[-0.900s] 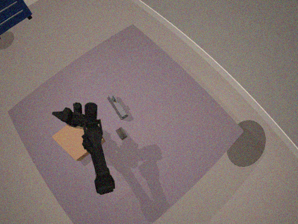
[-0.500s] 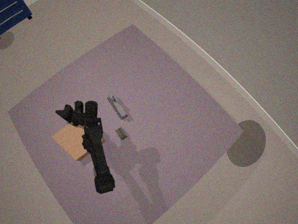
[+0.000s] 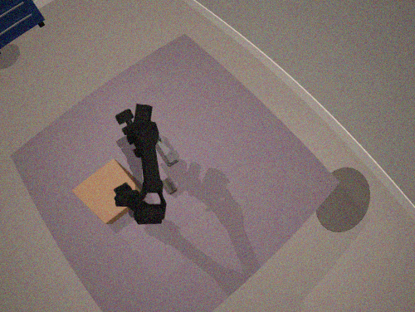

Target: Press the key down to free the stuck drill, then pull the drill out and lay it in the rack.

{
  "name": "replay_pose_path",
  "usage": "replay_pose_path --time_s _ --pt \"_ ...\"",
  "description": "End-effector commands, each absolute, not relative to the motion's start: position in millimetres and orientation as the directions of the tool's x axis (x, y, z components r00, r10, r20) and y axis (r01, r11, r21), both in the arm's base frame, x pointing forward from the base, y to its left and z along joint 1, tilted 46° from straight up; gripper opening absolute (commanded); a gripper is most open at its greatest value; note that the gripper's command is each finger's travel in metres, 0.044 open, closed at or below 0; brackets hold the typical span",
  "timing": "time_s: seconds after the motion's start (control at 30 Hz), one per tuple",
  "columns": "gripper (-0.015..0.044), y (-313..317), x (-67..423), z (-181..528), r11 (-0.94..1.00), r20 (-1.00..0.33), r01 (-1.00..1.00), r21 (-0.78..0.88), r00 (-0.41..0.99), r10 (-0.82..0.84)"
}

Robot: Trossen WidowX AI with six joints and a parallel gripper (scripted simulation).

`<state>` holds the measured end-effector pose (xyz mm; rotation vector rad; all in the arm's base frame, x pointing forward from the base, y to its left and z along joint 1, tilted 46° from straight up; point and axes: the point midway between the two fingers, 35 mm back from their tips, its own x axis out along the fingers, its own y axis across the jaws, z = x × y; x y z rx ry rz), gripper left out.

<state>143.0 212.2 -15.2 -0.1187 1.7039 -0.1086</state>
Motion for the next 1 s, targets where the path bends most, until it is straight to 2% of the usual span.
replay_pose_path --time_s 0.0,0.13,0.2,0.97 --pt "0.0 190.7 185.8 -26.7 0.927 -0.926 -0.006 -0.376 -0.033 -0.376" --pt "0.0 164.5 233.7 -34.2 0.783 -0.78 -0.005 -0.622 0.081 -0.62" --pt "0.0 156.6 249.1 -35.9 0.722 -0.718 -0.008 -0.692 0.118 -0.686" --pt "0.0 145.1 254.4 -46.6 0.714 -0.709 -0.008 -0.7 0.123 -0.694"
